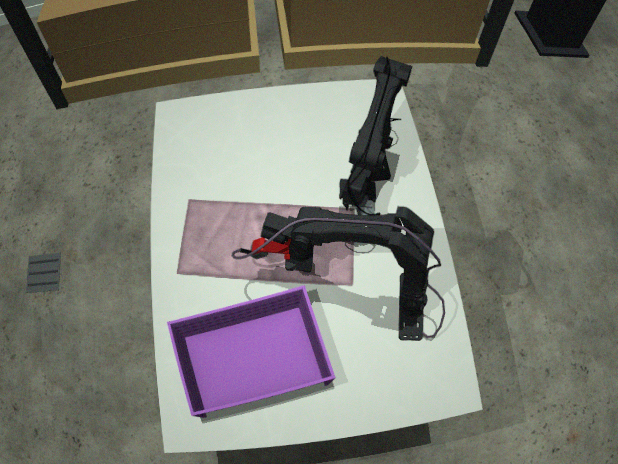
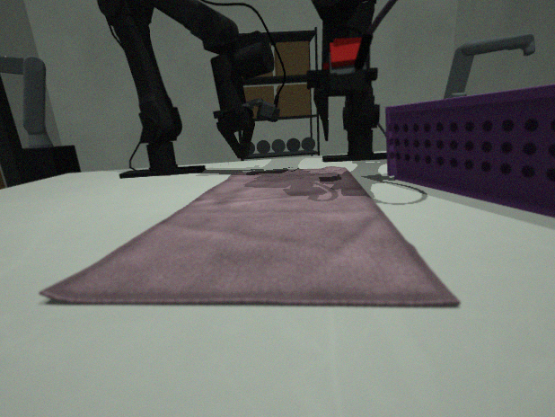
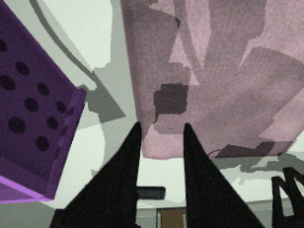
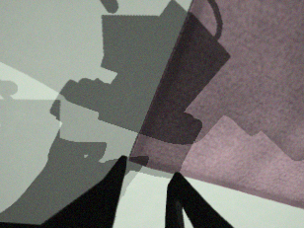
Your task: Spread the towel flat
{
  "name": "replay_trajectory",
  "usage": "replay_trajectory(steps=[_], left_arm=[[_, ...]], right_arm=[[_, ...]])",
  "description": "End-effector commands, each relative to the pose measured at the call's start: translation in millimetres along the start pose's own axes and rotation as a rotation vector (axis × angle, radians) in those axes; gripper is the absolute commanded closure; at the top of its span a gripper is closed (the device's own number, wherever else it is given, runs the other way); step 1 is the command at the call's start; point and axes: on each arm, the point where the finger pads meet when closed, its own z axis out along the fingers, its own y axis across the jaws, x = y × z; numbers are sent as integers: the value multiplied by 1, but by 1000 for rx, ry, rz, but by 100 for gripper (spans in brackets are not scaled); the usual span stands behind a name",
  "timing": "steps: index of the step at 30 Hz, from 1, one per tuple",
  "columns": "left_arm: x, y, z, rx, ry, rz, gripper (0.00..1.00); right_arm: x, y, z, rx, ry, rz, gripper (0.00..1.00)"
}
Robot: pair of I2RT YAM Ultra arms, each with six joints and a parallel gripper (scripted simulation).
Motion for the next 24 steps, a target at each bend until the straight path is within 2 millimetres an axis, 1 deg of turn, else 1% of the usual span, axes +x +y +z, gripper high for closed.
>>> replay_trajectory(steps=[1,9,11,16,17,18,20,21,22,24], left_arm=[[15,-1,-4,10,-69,-1,66],[80,10,4,10,-68,-1,66],[80,10,4,10,-68,-1,66],[121,17,9,10,-67,-1,66],[134,19,11,4,-49,-2,66],[141,21,11,1,-42,-2,66],[139,20,11,4,-50,-2,66],[126,16,4,19,-91,-1,66],[121,14,0,25,-107,-1,66],[121,15,0,24,-107,-7,66]], right_arm=[[-18,-7,-18,24,-66,-2,66],[-18,-7,-18,24,-66,-2,66],[-18,-7,-18,24,-66,-2,66],[-18,-7,-18,24,-66,-2,66],[-18,-7,-18,24,-66,-2,66],[-18,-7,-18,24,-66,-2,66],[-18,-7,-18,24,-66,-2,66],[-18,-7,-18,24,-66,-2,66],[-18,-7,-18,24,-66,-2,66],[-18,-7,-18,24,-66,-2,66]])
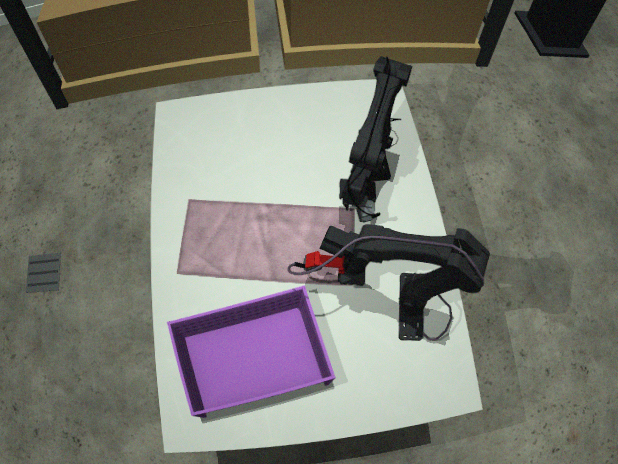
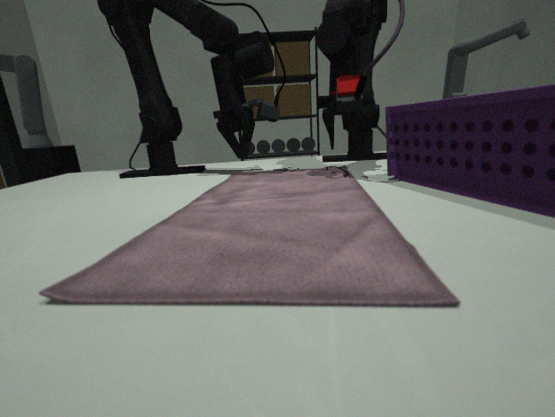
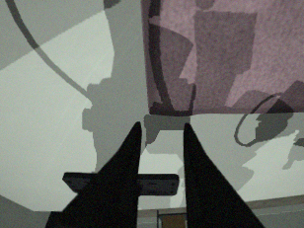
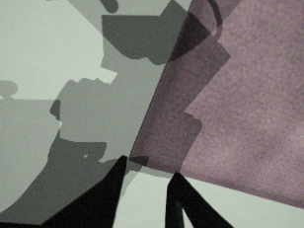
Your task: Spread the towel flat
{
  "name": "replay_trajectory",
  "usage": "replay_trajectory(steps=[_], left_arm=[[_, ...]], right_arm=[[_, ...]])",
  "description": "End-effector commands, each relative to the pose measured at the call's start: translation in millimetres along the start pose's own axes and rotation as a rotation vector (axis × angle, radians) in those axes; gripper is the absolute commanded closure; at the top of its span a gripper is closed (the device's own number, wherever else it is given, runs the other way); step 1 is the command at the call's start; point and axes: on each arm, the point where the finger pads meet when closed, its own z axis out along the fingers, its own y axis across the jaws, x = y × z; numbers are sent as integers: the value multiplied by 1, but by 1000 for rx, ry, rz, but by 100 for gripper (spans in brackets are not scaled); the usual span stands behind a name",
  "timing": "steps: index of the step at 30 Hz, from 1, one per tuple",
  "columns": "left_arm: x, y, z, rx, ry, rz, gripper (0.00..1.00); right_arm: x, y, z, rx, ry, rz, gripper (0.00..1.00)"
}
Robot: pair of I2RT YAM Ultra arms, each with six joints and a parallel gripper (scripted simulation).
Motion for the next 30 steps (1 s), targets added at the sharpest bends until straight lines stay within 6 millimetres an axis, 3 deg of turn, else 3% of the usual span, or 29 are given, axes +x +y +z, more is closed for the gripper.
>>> replay_trajectory(steps=[1,9,10,15,16,21,22,23,24,30], left_arm=[[-13,-4,-9,11,-64,-8,66],[-2,-1,0,4,-22,-6,66],[5,1,16,-8,-1,-3,66],[5,0,26,-8,2,-3,66],[5,4,40,-9,2,-9,66],[5,4,47,-9,2,-9,66],[-11,-2,39,6,-39,-8,66],[-11,-2,39,6,-39,-8,66],[6,5,49,-9,2,-10,66],[9,4,50,-7,3,-6,66]], right_arm=[[-18,-7,-18,24,-66,-2,66],[-19,-12,-9,19,-59,2,66],[-2,-6,11,2,-10,2,66],[-3,2,21,1,-10,-4,66],[-2,4,34,7,-9,-4,66],[-1,4,40,6,-9,-2,66],[-21,-4,23,27,-83,11,66],[-19,-4,27,23,-69,10,66],[2,-1,43,0,-11,2,66],[2,-2,44,-1,-16,2,66]])
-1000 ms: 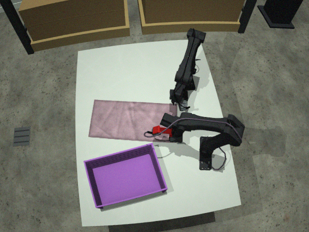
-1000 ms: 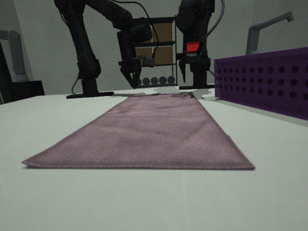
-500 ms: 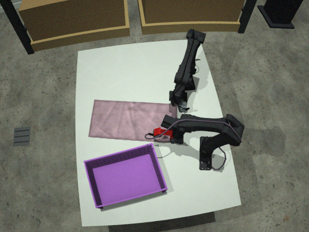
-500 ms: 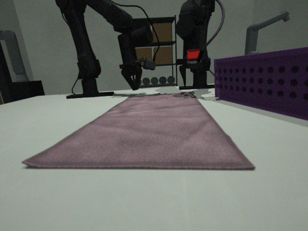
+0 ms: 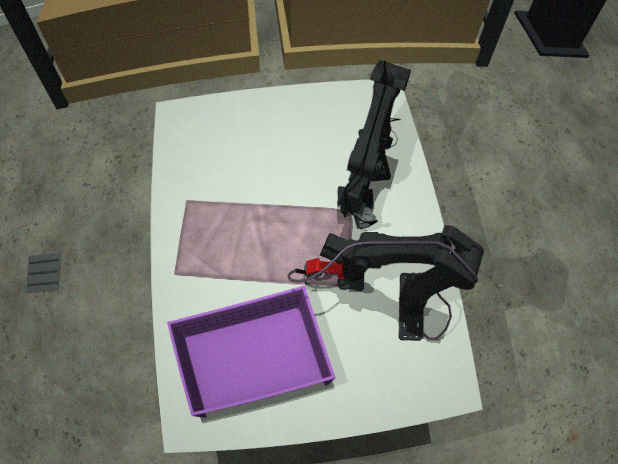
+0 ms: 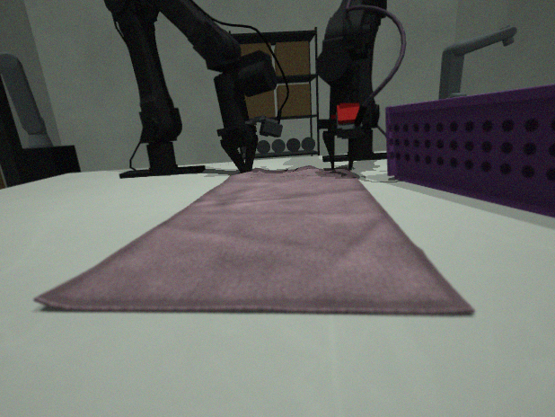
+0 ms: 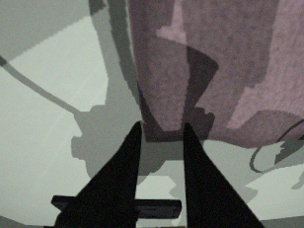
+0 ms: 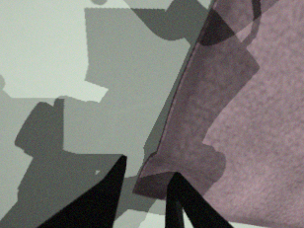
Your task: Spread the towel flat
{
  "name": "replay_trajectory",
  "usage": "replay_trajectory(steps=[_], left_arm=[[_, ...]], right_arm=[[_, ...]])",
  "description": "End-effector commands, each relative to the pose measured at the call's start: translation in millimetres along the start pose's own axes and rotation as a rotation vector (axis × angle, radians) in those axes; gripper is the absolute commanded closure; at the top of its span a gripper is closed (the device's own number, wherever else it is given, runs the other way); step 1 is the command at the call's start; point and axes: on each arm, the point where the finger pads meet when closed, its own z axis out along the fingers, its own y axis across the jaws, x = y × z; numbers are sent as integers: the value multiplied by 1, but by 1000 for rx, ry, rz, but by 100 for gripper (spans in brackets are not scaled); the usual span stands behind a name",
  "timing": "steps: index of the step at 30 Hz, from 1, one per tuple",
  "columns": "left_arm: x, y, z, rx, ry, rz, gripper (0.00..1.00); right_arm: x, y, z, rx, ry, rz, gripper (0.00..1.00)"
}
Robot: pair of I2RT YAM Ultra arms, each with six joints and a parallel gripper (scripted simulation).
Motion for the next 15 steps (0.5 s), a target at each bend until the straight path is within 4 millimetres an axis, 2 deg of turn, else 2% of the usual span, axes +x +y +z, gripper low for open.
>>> replay_trajectory(steps=[1,5,13,14,15], left_arm=[[1,1,8,-2,-3,0,66],[1,1,10,-2,-2,0,66],[1,1,10,-2,-2,0,66],[1,1,10,-2,-2,0,73],[1,1,10,-1,-2,0,73]], right_arm=[[4,0,8,-8,0,-2,66],[8,-12,13,4,10,-2,66],[8,-13,13,4,10,-2,66],[8,-13,13,4,10,-2,66],[8,-13,13,4,10,-2,66]])
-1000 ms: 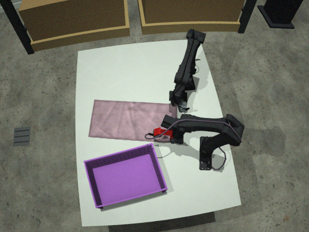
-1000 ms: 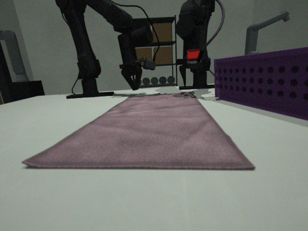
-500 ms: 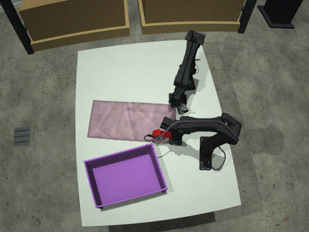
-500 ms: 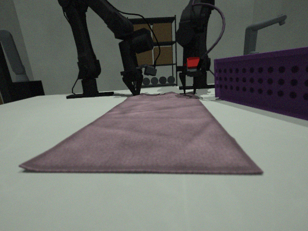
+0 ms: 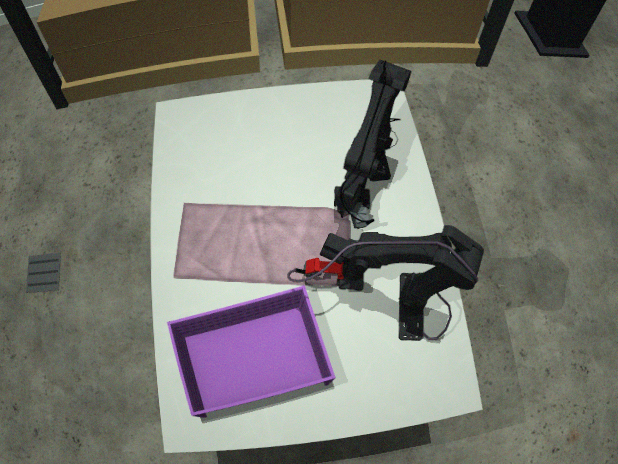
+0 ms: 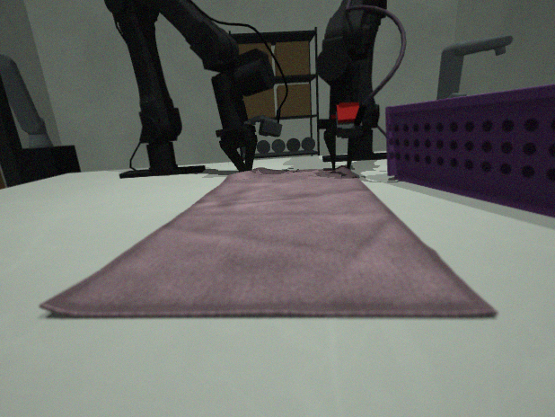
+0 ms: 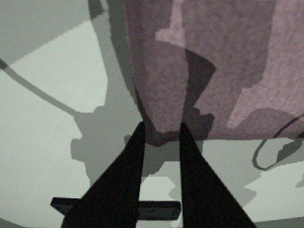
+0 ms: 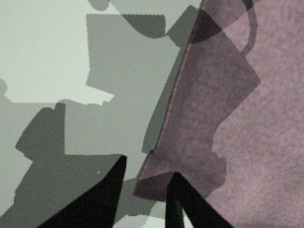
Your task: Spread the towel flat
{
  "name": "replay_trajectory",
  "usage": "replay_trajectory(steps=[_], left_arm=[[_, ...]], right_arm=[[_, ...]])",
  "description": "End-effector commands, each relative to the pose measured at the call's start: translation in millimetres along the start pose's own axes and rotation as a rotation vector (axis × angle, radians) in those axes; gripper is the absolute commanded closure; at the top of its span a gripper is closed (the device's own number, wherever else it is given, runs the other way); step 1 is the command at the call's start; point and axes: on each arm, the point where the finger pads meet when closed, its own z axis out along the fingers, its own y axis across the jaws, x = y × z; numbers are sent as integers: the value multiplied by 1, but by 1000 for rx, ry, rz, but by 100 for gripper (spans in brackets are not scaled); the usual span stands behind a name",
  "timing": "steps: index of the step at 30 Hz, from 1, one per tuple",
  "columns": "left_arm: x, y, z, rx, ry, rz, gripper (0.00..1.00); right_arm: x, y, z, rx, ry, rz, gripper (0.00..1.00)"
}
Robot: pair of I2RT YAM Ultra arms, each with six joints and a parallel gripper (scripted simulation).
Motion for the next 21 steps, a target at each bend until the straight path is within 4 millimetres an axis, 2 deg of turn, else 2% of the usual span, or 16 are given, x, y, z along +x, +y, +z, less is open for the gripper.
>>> replay_trajectory(steps=[1,2,4,5,7,8,10,11,12,13,14,15,16,18,19,21], left_arm=[[3,2,9,-9,6,-1,73],[4,-1,10,-12,5,2,81],[4,-1,10,-12,5,2,81],[3,-4,11,-12,5,2,89],[3,-4,11,-12,5,2,89],[-13,-13,1,4,-35,2,98],[-13,-13,1,4,-35,2,98],[3,-8,10,-2,9,2,98],[3,-8,10,-2,9,1,98],[-1,-11,8,1,-3,2,99],[-1,-11,8,1,-3,2,99],[-1,-12,8,4,-2,2,99],[-1,-12,8,5,-1,2,100],[-1,-12,8,6,-1,2,100],[0,0,4,-19,12,-2,100],[0,1,4,-23,10,-2,100]], right_arm=[[9,-4,11,12,29,1,66],[9,-4,11,12,29,1,76],[9,-4,11,12,29,-1,76],[-4,-11,6,21,2,1,85],[-5,-9,6,11,-2,1,85],[-12,-14,4,12,-17,1,95],[-12,-14,4,12,-17,1,95],[2,-5,10,-6,23,-12,95],[4,-3,11,-10,31,-14,95],[-11,-15,5,8,-6,1,100],[-11,-15,5,9,-7,1,100],[-6,-12,7,3,5,-4,100],[-12,-14,5,7,-5,-5,100],[-4,-11,9,-1,14,-5,100],[-1,0,7,-16,30,-3,100],[-1,0,7,-16,30,-3,100]])
